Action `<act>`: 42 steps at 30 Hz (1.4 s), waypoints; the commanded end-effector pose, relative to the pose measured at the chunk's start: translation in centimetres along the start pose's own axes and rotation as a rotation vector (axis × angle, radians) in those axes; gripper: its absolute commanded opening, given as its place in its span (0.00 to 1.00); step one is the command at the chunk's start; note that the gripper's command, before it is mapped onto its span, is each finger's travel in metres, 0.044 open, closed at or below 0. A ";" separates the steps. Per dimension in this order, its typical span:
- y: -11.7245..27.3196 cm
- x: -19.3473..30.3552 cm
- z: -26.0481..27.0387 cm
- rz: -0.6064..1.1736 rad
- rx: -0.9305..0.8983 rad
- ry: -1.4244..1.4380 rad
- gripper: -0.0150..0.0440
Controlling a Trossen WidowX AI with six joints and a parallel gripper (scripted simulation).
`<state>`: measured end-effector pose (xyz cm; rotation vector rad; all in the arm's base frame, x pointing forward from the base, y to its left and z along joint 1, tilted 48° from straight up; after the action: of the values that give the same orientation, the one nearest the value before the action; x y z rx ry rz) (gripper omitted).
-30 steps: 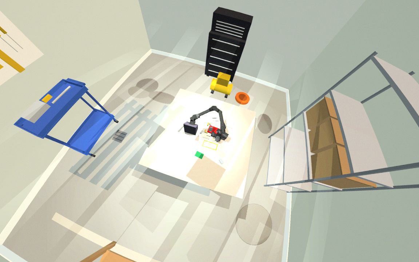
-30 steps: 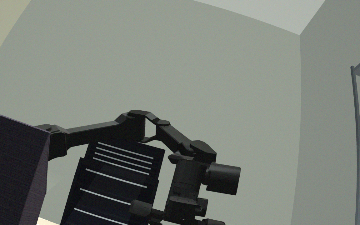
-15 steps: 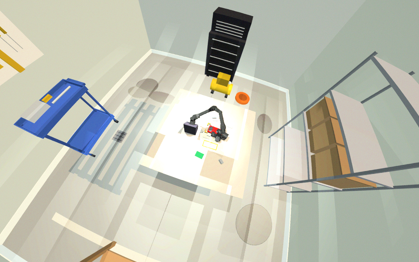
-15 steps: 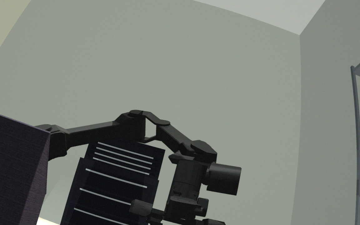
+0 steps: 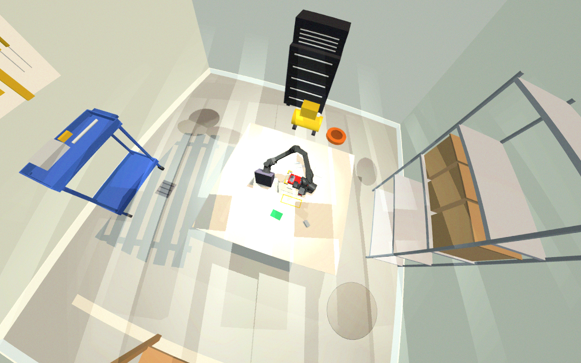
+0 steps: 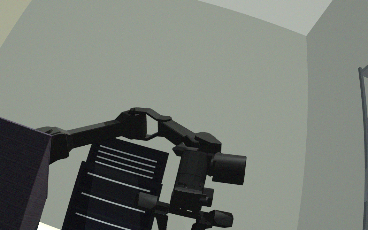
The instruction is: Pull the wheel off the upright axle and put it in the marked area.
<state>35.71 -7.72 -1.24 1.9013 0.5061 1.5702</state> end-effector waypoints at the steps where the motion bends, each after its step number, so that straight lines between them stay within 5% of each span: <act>1: 0.1 0.1 0.0 -0.001 0.005 0.006 0.25; 32: 3.5 -0.1 -0.1 0.002 0.000 -0.001 0.25; 42: 4.3 -6.8 -2.3 -0.011 -0.002 0.000 0.25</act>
<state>32.98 -13.46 -1.70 1.8929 0.5087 1.5644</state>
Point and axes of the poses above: the point midway between the two fingers, 35 mm back from their tips, its own y axis back along the fingers, its own z axis across the jaws, x = y × z, the point moved 7 cm from there along y, back along the fingers, and after that the axes turned 8 degrees about -y, right-handed, at the moved point
